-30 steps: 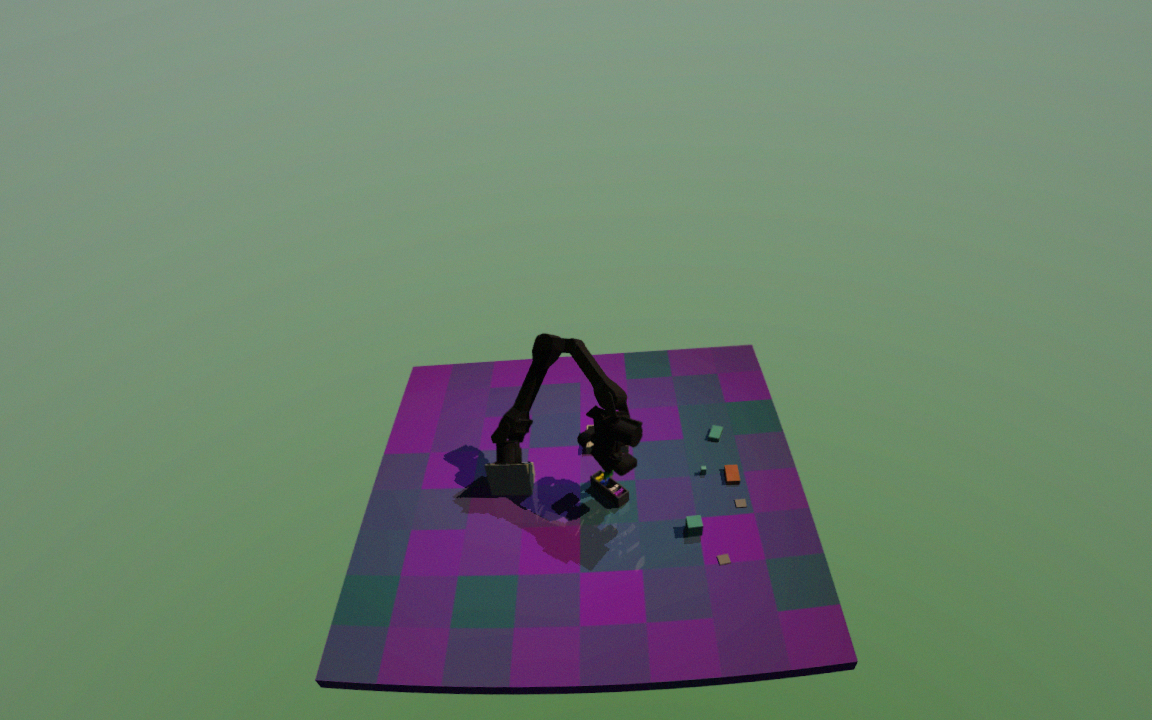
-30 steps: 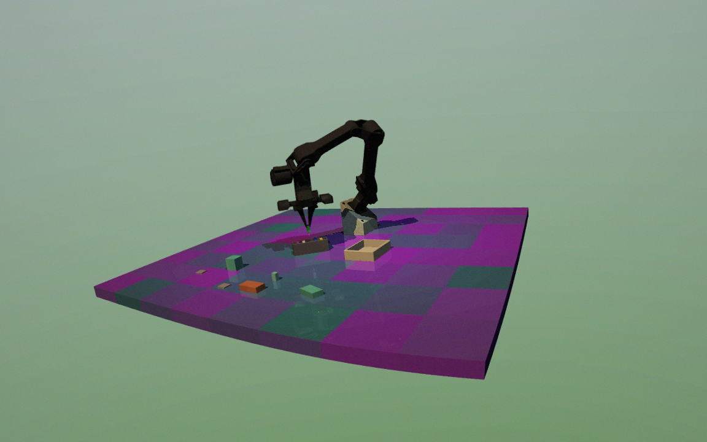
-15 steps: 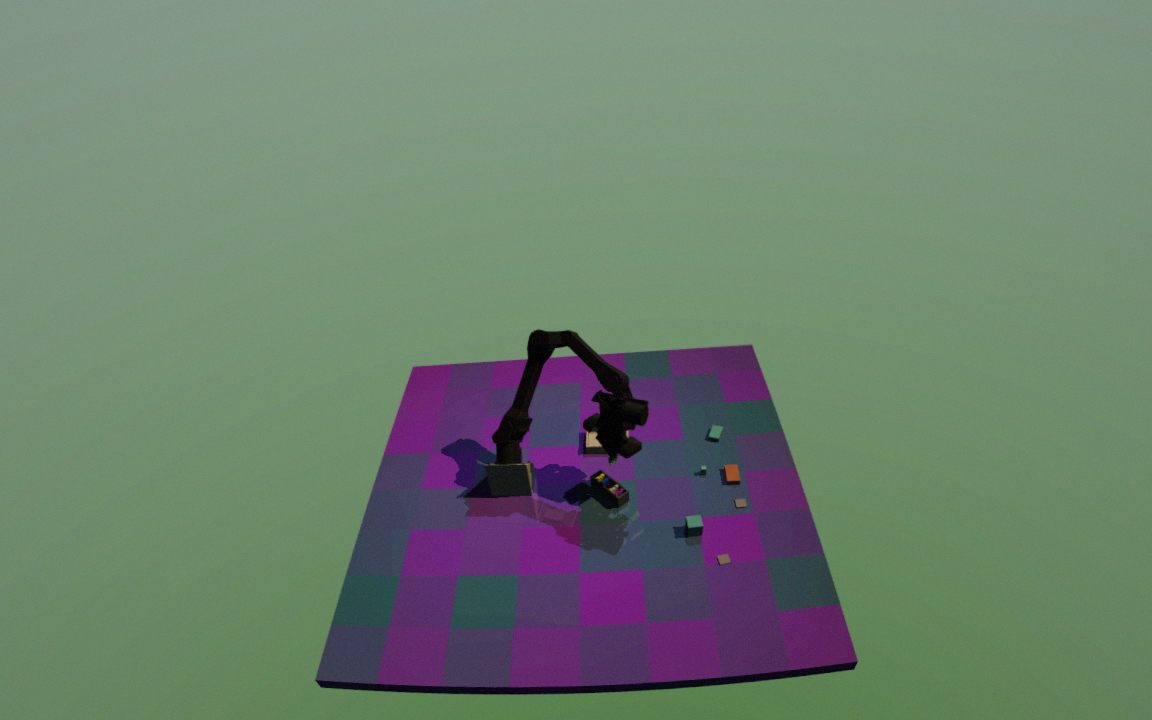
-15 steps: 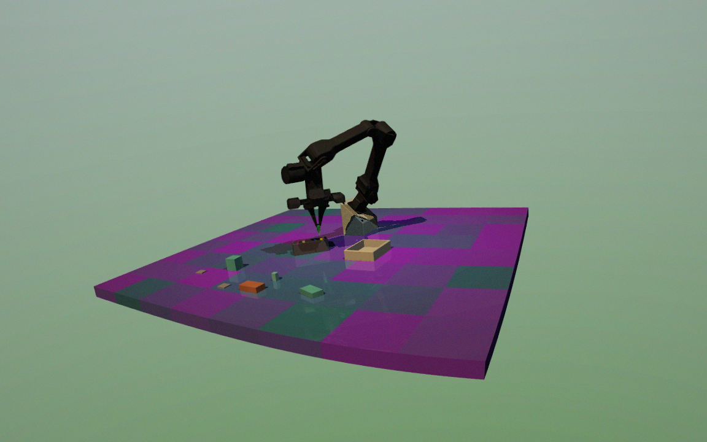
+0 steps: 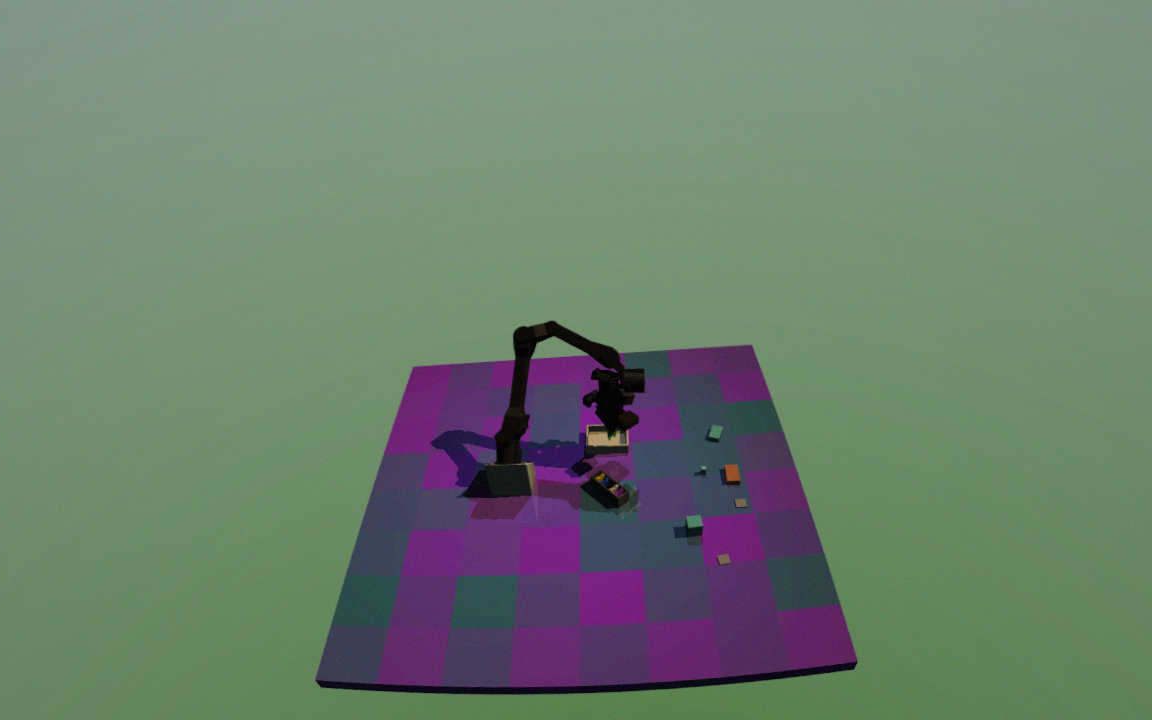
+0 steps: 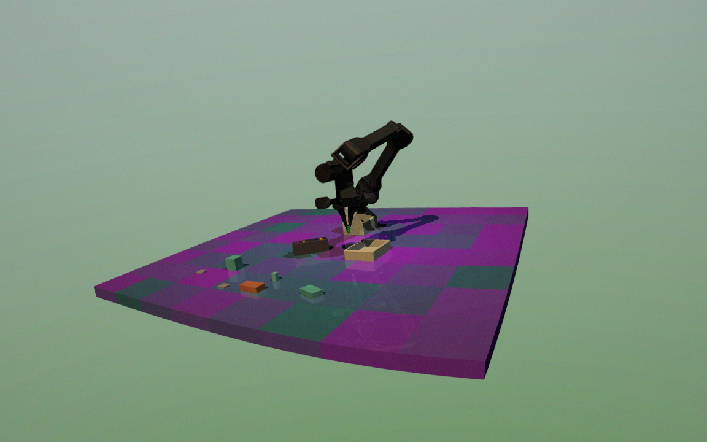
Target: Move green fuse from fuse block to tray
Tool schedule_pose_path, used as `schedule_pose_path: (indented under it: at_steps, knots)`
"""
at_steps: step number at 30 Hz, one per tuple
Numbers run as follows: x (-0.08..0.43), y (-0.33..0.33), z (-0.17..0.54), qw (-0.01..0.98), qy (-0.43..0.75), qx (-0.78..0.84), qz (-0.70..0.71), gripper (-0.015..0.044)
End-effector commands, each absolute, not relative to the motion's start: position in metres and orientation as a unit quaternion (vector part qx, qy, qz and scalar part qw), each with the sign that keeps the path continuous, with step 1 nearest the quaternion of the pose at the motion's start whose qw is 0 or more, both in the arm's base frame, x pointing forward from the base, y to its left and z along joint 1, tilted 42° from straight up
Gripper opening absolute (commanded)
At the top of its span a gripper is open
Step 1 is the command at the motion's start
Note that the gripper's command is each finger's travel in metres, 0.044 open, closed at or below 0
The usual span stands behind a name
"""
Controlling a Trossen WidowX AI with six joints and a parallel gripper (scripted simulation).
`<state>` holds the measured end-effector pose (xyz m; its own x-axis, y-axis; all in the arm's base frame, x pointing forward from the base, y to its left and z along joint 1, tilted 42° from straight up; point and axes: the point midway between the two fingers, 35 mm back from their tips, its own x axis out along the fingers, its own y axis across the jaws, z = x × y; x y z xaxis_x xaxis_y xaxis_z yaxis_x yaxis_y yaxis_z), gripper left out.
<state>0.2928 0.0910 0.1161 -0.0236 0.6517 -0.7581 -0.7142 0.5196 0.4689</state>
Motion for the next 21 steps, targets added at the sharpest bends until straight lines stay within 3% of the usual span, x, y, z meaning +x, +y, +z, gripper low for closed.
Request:
schedule_pose_path:
  at_steps: [1, 21]
  knots:
    - [0.283, 0.111, 0.136, 0.699, 0.518, -0.024, 0.492, 0.0]
    - [0.273, 0.141, 0.139, 0.698, 0.516, -0.02, 0.496, 0.0]
